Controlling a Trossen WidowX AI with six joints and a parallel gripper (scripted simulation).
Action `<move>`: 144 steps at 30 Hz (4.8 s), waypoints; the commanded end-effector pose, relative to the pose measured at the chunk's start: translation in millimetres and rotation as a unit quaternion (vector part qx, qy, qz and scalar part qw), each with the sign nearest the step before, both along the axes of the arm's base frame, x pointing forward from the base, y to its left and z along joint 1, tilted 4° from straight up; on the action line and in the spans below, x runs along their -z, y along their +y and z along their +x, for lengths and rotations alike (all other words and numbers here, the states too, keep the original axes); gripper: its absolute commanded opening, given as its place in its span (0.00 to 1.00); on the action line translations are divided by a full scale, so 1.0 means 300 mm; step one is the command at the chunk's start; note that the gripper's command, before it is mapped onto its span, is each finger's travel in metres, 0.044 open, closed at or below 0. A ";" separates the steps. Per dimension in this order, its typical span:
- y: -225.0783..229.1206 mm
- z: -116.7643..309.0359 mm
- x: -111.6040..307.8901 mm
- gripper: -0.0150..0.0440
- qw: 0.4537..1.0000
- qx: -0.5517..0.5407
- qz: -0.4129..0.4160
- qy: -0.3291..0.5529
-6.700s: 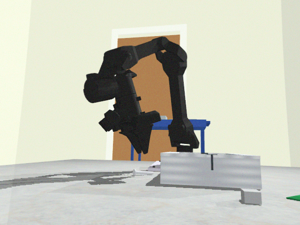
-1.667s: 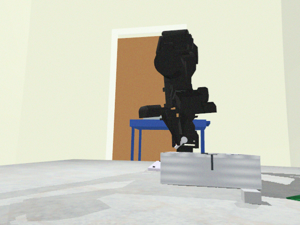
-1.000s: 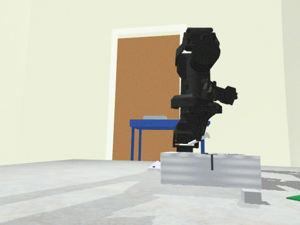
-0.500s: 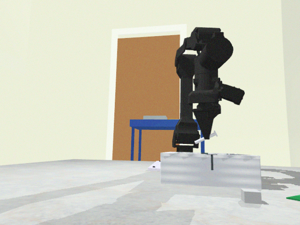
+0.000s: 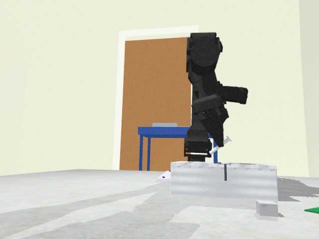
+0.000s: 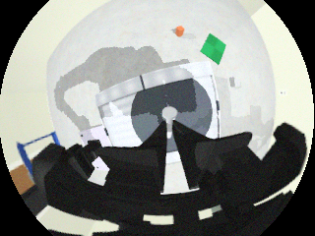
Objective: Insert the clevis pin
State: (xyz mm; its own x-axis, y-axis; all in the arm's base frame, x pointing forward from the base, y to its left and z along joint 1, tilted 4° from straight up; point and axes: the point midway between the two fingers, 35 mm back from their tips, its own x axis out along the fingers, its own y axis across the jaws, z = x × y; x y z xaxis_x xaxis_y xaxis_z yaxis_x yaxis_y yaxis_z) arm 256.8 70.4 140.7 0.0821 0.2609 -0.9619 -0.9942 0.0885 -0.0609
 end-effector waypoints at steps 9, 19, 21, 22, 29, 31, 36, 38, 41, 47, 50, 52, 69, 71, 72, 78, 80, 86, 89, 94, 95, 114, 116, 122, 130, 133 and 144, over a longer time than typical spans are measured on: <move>-0.027 -0.005 0.005 0.25 0.990 -0.014 0.136 -0.019; -0.047 -0.006 0.022 0.25 0.970 -0.024 0.242 -0.029; -0.051 -0.006 0.027 0.25 0.963 -0.026 0.267 -0.031; -0.054 -0.006 0.029 0.25 0.959 -0.027 0.280 -0.033; -0.064 -0.007 0.044 0.25 0.935 -0.034 0.350 -0.039; -0.066 -0.007 0.047 0.25 0.929 -0.036 0.367 -0.040; -0.071 -0.007 0.057 0.25 0.911 -0.039 0.408 -0.043; -0.073 -0.007 0.060 0.25 0.904 -0.040 0.422 -0.046; -0.074 -0.006 0.061 0.25 0.902 -0.040 0.428 -0.047; -0.074 -0.006 0.059 0.25 0.906 -0.042 0.419 -0.047; -0.068 0.024 0.057 0.25 0.903 -0.040 0.426 -0.047; -0.066 0.033 0.057 0.25 0.902 -0.040 0.428 -0.047; -0.066 0.036 0.111 0.25 0.902 -0.040 0.428 -0.047; -0.067 0.036 0.111 0.25 0.902 -0.040 0.428 -0.047; -0.067 0.036 0.111 0.25 0.902 -0.040 0.428 -0.047; -0.067 0.036 0.111 0.25 0.902 -0.040 0.428 -0.047; -0.067 0.036 0.111 0.25 0.902 -0.040 0.428 -0.047; -0.070 0.037 0.107 0.25 0.901 -0.038 0.429 -0.043; -0.070 0.035 0.107 0.25 0.902 -0.040 0.428 -0.047; -0.071 0.035 0.107 0.25 0.902 -0.040 0.428 -0.047; -0.071 0.035 0.106 0.25 0.902 -0.040 0.428 -0.047; -0.073 0.034 0.103 0.25 0.902 -0.040 0.428 -0.047; -0.073 0.034 0.103 0.25 0.902 -0.040 0.428 -0.047; -0.073 0.034 0.103 0.25 0.902 -0.040 0.428 -0.047; -0.074 0.034 0.103 0.25 0.902 -0.040 0.428 -0.047; -0.076 0.034 0.107 0.25 0.897 -0.039 0.438 -0.044; -0.072 0.036 0.102 0.25 0.903 -0.036 0.425 -0.039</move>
State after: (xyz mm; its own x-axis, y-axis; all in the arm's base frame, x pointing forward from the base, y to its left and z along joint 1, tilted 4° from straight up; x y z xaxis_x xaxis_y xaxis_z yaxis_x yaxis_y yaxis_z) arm 267.5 49.1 109.7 0.0950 0.9171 -0.3870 -0.9949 0.0743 -0.0682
